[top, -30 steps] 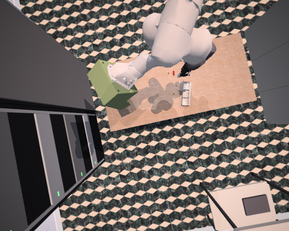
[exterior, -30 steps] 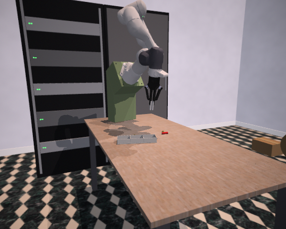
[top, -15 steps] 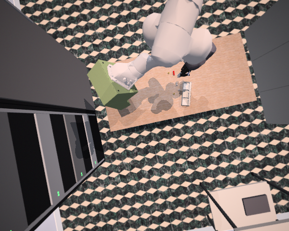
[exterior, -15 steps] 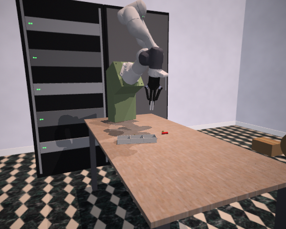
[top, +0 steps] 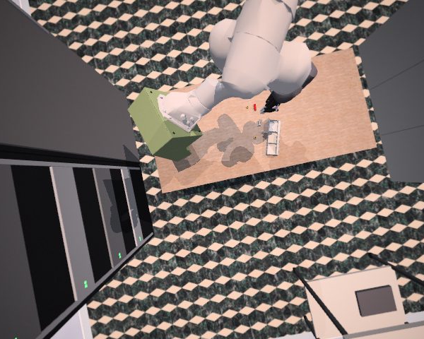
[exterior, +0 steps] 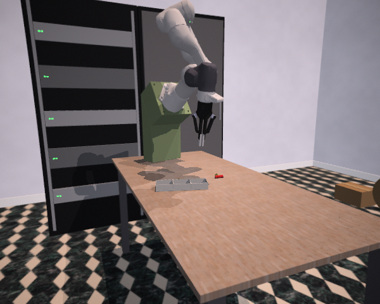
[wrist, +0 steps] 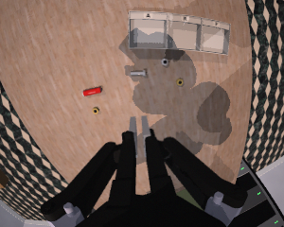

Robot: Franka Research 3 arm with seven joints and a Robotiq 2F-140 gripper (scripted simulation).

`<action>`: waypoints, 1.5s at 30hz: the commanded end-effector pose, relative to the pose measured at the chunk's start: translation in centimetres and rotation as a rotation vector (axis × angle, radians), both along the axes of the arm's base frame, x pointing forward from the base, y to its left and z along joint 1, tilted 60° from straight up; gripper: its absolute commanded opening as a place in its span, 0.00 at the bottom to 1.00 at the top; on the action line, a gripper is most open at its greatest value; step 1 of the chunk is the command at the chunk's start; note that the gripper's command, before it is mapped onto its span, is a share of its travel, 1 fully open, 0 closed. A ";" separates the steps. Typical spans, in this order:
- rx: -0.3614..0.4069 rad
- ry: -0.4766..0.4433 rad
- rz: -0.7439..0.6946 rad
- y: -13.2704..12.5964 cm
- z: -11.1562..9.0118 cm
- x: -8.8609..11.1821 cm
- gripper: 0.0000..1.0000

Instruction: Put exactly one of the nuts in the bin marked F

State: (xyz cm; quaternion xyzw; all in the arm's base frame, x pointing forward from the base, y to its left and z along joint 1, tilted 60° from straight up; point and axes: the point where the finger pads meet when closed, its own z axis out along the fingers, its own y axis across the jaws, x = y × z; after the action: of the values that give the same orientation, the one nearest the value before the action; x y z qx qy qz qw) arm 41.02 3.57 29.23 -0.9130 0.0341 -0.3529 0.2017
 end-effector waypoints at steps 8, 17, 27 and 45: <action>0.036 -0.150 -0.028 -3.3 -0.5 4.2 0.05; 0.036 -0.150 -0.028 -3.3 -0.5 4.2 0.05; 0.042 -0.040 0.013 -1.2 1.4 2.3 0.05; 0.103 -0.106 0.019 -4.2 2.4 6.7 0.05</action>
State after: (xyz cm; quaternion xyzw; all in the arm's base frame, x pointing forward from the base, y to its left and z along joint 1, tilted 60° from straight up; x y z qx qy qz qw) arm 45.03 0.81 31.01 -0.8932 0.0435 -0.3746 0.2448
